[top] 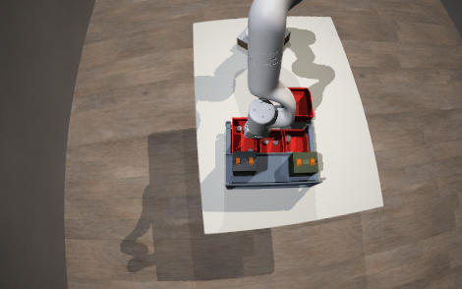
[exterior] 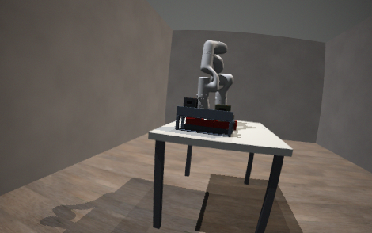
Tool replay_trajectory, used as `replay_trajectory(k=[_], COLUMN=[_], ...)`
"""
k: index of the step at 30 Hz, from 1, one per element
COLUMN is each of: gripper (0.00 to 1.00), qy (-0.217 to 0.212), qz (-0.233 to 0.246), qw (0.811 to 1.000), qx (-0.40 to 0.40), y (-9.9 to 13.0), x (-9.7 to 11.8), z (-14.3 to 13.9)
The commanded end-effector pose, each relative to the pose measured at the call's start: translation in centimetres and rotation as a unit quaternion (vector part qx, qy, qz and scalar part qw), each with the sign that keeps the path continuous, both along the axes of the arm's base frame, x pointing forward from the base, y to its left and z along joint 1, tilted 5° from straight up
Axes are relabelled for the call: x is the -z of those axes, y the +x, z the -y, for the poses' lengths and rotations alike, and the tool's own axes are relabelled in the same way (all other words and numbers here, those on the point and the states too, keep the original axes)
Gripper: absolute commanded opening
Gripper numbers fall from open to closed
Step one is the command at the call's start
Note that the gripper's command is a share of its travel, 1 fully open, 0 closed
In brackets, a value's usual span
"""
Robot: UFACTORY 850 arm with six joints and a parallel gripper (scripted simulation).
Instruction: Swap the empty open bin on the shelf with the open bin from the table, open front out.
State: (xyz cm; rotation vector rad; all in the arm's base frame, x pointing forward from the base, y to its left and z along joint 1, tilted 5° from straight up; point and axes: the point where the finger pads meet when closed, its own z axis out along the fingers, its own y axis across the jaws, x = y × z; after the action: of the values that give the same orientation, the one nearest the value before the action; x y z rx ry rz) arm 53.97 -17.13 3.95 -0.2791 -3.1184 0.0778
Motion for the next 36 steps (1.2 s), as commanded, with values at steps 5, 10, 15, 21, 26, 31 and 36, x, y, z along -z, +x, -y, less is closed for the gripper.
replay_trajectory(k=[5, 10, 15, 21, 26, 31, 36], gripper=[0.10, 0.10, 0.10, 0.10, 0.10, 0.10, 0.10], qy=[0.000, 0.000, 0.000, 0.000, 0.000, 0.000, 0.000], qz=[0.001, 0.001, 0.001, 0.001, 0.001, 0.001, 0.001], qw=[1.000, 1.000, 1.000, 1.000, 1.000, 1.000, 1.000], qx=[0.000, 0.000, 0.000, 0.000, 0.000, 0.000, 0.000], y=[0.08, 0.08, 0.08, 0.08, 0.07, 0.06, 0.04], x=[-0.08, -0.08, -0.08, -0.11, -0.21, -0.43, -0.78], z=[0.02, 0.02, 0.02, 0.02, 0.01, 0.00, -0.02])
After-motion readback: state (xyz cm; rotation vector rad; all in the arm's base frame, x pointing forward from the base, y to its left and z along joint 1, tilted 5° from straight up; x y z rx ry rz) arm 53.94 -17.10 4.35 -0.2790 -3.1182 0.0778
